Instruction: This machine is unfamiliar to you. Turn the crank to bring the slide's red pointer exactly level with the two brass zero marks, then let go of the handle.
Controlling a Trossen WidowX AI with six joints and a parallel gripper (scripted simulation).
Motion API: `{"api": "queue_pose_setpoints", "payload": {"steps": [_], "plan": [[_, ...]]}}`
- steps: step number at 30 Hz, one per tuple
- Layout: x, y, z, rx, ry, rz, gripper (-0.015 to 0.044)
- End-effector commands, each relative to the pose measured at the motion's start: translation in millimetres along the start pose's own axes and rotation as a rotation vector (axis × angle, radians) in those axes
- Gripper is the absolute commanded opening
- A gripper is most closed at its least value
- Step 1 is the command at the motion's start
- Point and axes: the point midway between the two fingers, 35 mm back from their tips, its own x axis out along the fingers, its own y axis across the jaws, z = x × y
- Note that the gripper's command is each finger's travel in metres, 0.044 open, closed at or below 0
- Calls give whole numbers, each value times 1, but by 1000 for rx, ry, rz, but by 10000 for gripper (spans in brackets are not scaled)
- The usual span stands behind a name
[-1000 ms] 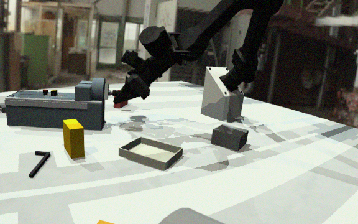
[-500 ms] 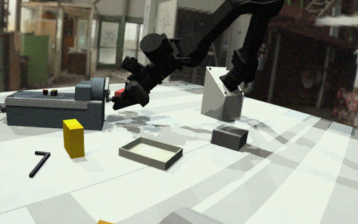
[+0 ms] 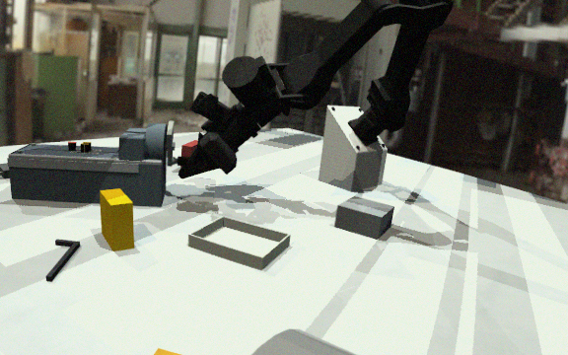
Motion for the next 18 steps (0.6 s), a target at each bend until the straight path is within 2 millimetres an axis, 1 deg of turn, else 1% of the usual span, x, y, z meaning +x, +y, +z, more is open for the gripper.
{"api": "queue_pose_setpoints", "payload": {"steps": [1, 18], "plan": [[3, 9, -3, -9, 10, 13, 0], [3, 13, -3, -9, 10, 14, 0]]}}
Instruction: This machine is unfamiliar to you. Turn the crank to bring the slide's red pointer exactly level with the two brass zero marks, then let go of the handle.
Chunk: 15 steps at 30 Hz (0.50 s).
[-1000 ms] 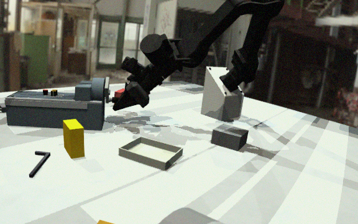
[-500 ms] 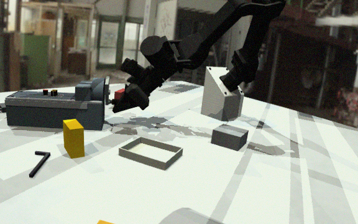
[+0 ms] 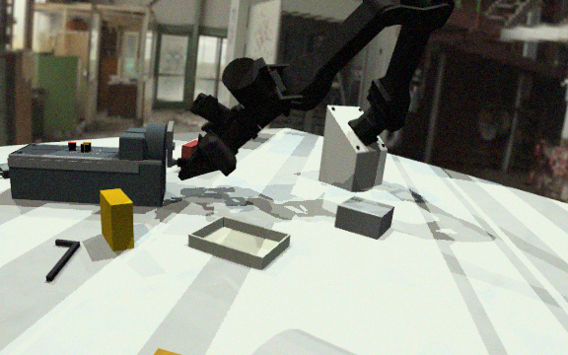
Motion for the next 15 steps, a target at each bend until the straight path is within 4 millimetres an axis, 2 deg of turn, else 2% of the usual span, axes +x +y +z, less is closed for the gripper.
{"api": "queue_pose_setpoints", "payload": {"steps": [1, 15], "plan": [[2, 9, -2, -10, 8, 18, 0], [2, 11, -2, -10, 8, 18, 0]]}}
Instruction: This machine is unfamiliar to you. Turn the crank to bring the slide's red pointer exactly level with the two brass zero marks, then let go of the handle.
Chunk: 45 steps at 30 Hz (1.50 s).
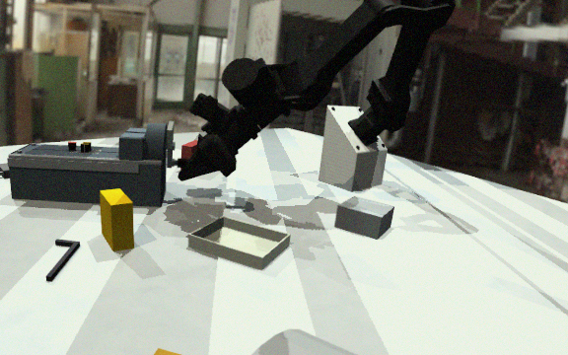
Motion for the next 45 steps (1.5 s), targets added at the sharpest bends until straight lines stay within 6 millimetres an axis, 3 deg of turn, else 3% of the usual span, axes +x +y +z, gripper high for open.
{"api": "queue_pose_setpoints", "payload": {"steps": [1, 45], "plan": [[1, 9, -2, -10, 8, 21, 0], [1, 14, -1, -10, 8, 21, 0]]}}
